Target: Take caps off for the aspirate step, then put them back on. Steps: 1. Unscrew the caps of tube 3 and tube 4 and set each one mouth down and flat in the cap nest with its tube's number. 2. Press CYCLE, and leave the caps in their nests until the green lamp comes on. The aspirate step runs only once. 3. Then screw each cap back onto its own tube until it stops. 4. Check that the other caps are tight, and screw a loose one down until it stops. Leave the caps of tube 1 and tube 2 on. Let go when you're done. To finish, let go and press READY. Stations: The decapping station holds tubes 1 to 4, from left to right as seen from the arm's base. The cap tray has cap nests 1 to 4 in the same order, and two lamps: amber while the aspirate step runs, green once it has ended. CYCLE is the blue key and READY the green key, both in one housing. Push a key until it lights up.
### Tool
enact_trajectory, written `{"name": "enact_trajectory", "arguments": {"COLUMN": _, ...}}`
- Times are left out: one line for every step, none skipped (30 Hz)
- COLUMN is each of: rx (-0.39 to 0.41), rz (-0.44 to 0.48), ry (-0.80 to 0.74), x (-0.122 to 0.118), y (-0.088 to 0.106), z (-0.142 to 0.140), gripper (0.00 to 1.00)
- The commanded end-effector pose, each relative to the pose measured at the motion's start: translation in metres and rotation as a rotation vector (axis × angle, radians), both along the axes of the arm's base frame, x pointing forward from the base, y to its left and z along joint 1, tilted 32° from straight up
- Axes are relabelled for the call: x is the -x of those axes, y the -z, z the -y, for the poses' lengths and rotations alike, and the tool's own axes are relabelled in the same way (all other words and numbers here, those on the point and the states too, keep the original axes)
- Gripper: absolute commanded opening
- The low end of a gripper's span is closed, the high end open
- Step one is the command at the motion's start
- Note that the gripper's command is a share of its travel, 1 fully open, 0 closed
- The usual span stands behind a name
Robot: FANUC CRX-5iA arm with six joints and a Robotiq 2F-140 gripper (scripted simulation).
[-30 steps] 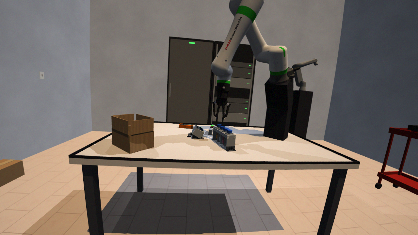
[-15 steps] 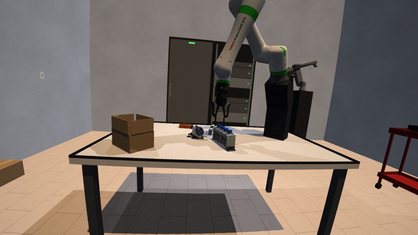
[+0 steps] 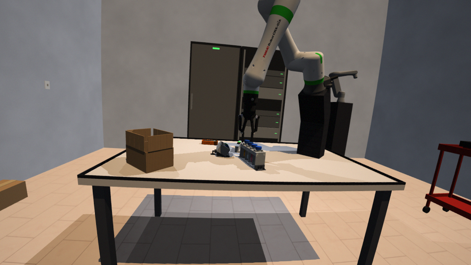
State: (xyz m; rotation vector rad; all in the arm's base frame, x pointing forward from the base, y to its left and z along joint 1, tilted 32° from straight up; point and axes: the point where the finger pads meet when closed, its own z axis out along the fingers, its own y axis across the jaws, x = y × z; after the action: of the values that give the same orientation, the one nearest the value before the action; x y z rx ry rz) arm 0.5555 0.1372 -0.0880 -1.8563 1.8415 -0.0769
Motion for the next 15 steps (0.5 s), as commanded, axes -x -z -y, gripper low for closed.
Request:
{"name": "enact_trajectory", "arguments": {"rx": 0.071, "rz": 0.092, "ry": -0.217, "x": -0.0001, "y": -0.0004, "z": 0.0008, "gripper": 0.41}}
{"name": "enact_trajectory", "arguments": {"rx": 0.101, "rz": 0.115, "ry": -0.279, "x": -0.0001, "y": -0.0004, "z": 0.0008, "gripper": 0.41}}
{"name": "enact_trajectory", "arguments": {"rx": 0.117, "rz": 0.127, "ry": -0.31, "x": -0.0001, "y": -0.0003, "z": 0.0008, "gripper": 0.41}}
{"name": "enact_trajectory", "arguments": {"rx": 0.133, "rz": 0.14, "ry": -0.345, "x": -0.0001, "y": -0.0003, "z": 0.0008, "gripper": 0.41}}
{"name": "enact_trajectory", "arguments": {"rx": 0.15, "rz": 0.155, "ry": -0.382, "x": -0.0001, "y": -0.0003, "z": 0.0008, "gripper": 0.41}}
{"name": "enact_trajectory", "arguments": {"rx": 0.168, "rz": 0.169, "ry": -0.421, "x": -0.0001, "y": -0.0004, "z": 0.0008, "gripper": 0.41}}
{"name": "enact_trajectory", "arguments": {"rx": 0.186, "rz": 0.184, "ry": -0.459, "x": -0.0001, "y": -0.0004, "z": 0.0008, "gripper": 0.41}}
{"name": "enact_trajectory", "arguments": {"rx": 0.204, "rz": 0.199, "ry": -0.497, "x": -0.0001, "y": -0.0003, "z": 0.0009, "gripper": 0.41}}
{"name": "enact_trajectory", "arguments": {"rx": 0.222, "rz": 0.213, "ry": -0.535, "x": -0.0001, "y": -0.0003, "z": 0.0009, "gripper": 0.41}}
{"name": "enact_trajectory", "arguments": {"rx": 0.24, "rz": 0.228, "ry": -0.573, "x": -0.0001, "y": -0.0003, "z": 0.0009, "gripper": 0.41}}
{"name": "enact_trajectory", "arguments": {"rx": 0.255, "rz": 0.243, "ry": -0.611, "x": -0.0001, "y": -0.0003, "z": 0.0009, "gripper": 0.41}}
{"name": "enact_trajectory", "arguments": {"rx": 0.256, "rz": 0.245, "ry": -0.616, "x": -0.0001, "y": -0.0003, "z": 0.0009, "gripper": 0.41}}
{"name": "enact_trajectory", "arguments": {"rx": 0.256, "rz": 0.245, "ry": -0.616, "x": -0.0001, "y": -0.0003, "z": 0.001, "gripper": 0.41}}
{"name": "enact_trajectory", "arguments": {"rx": 0.256, "rz": 0.245, "ry": -0.616, "x": -0.0001, "y": -0.0004, "z": 0.001, "gripper": 0.41}}
{"name": "enact_trajectory", "arguments": {"rx": 0.256, "rz": 0.245, "ry": -0.616, "x": -0.0001, "y": -0.0004, "z": 0.001, "gripper": 0.41}}
